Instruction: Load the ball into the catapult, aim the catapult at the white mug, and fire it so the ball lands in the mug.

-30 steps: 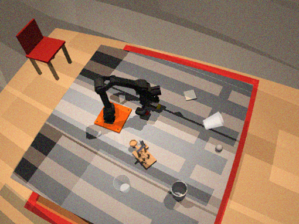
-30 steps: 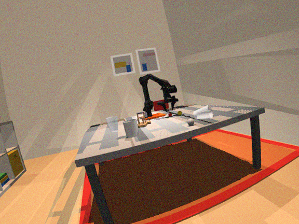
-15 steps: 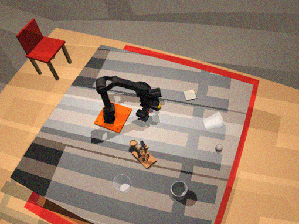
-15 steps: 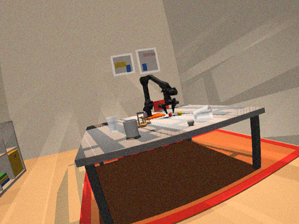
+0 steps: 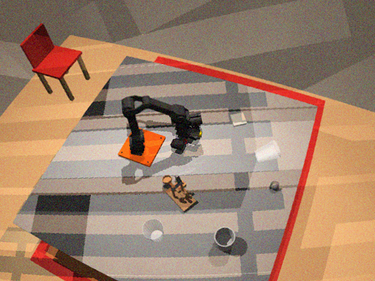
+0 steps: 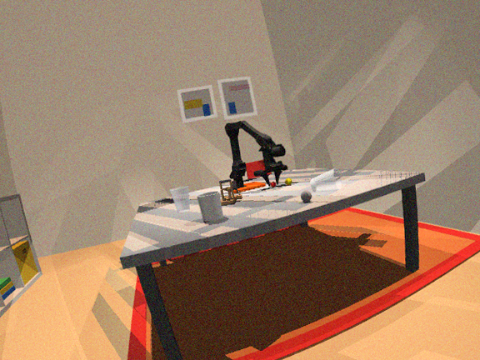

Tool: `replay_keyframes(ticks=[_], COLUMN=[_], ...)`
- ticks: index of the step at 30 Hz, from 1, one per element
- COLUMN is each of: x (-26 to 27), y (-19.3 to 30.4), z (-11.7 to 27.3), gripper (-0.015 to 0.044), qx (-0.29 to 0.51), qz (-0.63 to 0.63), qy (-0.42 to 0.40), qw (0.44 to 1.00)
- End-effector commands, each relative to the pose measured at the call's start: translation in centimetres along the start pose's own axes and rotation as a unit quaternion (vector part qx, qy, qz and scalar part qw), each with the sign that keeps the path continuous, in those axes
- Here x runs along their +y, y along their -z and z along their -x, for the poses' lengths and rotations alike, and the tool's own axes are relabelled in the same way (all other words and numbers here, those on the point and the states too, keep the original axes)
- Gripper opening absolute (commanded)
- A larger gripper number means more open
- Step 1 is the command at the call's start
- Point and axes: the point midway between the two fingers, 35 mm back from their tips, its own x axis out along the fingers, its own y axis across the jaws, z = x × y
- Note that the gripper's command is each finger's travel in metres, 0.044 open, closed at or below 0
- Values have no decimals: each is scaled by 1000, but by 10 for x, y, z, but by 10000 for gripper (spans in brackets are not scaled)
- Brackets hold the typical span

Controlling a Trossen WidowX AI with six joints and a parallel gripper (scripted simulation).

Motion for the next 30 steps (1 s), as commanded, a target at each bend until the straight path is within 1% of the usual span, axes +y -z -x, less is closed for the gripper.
replay_keyframes(ticks=[1, 9, 13, 30], x=[-1, -1, 0, 6], y=[1, 1, -1, -5], z=[-2, -2, 6, 95], gripper=[162, 109, 4, 0], qx=[1, 1, 1, 1], qz=[-2, -2, -2, -2], qy=[2, 2, 1, 1], qw=[1000, 1000, 1000, 1000])
